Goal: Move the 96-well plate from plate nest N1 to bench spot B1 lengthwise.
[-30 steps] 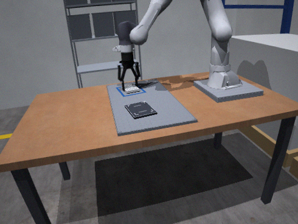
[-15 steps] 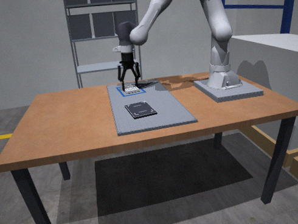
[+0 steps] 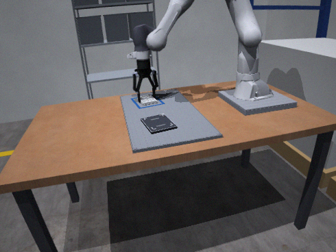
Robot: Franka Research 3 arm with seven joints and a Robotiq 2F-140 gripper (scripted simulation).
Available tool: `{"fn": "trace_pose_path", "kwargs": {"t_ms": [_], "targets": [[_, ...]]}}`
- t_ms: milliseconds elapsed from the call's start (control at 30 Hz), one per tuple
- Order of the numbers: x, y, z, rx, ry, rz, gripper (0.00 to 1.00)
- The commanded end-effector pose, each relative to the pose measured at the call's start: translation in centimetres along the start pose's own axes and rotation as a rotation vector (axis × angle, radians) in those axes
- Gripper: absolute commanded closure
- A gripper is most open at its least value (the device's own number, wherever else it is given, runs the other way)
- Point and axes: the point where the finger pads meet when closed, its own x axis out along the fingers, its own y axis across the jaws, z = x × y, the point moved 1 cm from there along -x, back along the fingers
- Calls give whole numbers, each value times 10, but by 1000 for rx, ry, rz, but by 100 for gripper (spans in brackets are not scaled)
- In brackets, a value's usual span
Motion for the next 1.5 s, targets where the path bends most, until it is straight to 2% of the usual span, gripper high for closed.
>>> {"fn": "trace_pose_path", "kwargs": {"t_ms": [0,900,933,1467], "targets": [[2,1,0,4,0,1,40],[2,1,0,4,0,1,40],[2,1,0,4,0,1,0],[2,1,0,4,0,1,0]]}}
